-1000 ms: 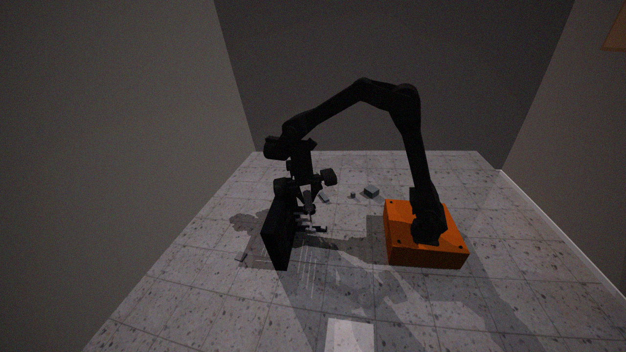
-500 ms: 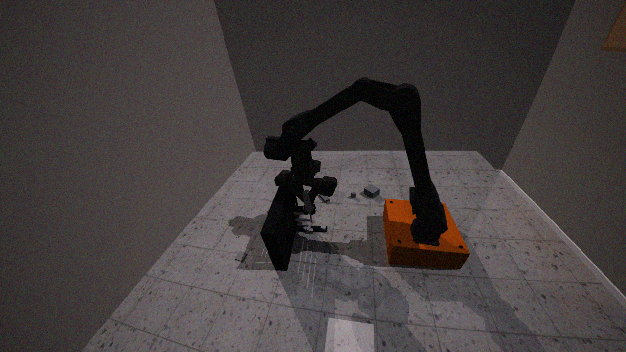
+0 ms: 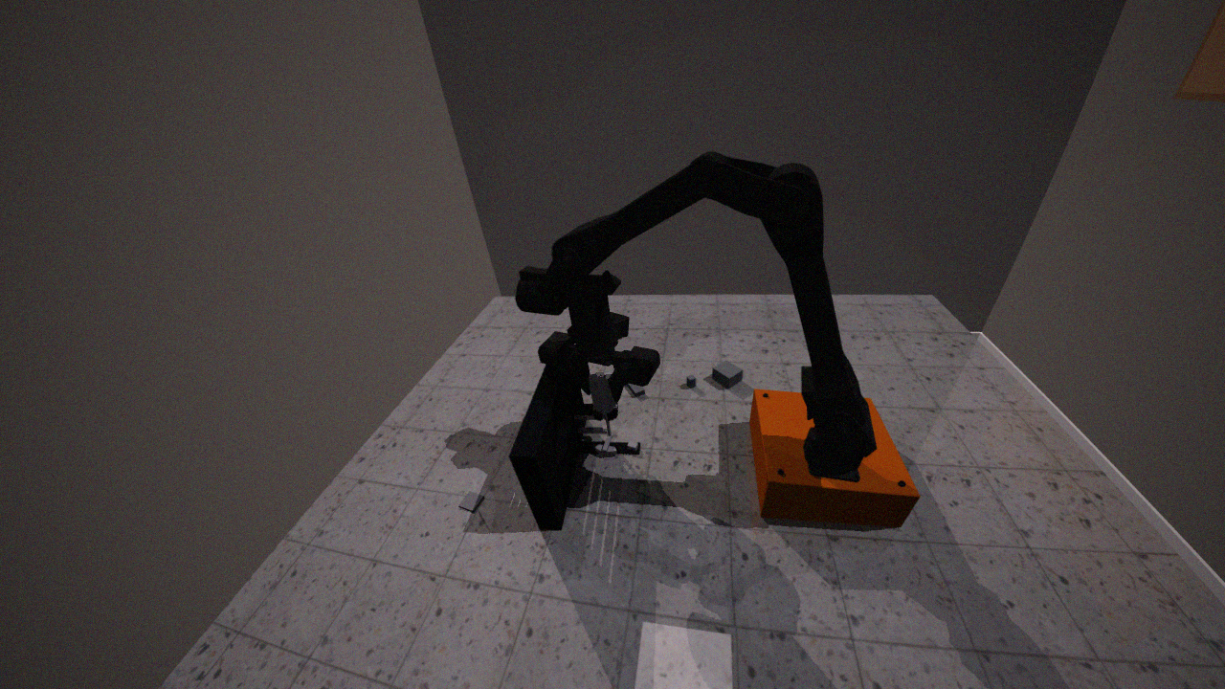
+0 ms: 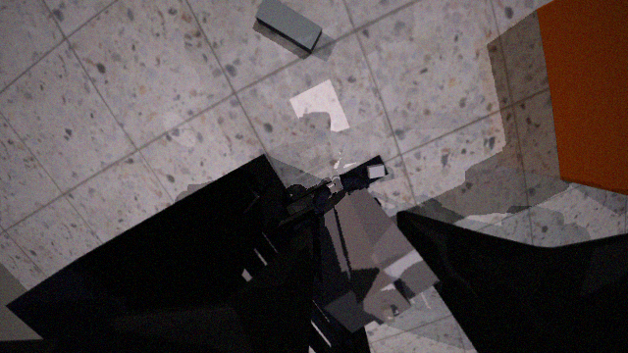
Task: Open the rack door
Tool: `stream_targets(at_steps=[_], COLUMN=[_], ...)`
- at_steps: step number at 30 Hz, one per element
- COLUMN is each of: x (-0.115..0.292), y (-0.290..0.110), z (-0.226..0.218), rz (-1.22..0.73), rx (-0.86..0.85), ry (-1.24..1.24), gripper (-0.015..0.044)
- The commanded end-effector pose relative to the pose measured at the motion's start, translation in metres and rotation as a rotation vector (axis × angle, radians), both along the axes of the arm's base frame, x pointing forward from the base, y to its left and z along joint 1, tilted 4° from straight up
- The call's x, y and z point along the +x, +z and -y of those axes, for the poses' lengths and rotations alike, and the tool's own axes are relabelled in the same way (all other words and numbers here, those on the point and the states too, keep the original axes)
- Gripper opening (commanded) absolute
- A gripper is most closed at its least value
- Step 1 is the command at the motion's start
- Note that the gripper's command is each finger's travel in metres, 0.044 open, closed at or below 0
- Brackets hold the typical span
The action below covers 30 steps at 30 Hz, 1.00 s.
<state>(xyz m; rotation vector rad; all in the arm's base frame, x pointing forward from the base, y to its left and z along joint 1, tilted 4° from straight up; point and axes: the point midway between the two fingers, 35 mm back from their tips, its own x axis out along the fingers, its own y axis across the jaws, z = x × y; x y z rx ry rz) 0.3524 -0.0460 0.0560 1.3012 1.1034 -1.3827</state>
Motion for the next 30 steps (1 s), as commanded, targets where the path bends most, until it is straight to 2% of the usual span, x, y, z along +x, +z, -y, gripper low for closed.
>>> stream_targets(at_steps=[1,30], x=[-0.0004,-0.0003], y=[-0.0009,-0.0009], z=[-0.0007,-0.0007], rz=[-0.002,-0.053], rx=[0.004,0.045], ry=[0.004,1.405], gripper=[0.0293,0.0293])
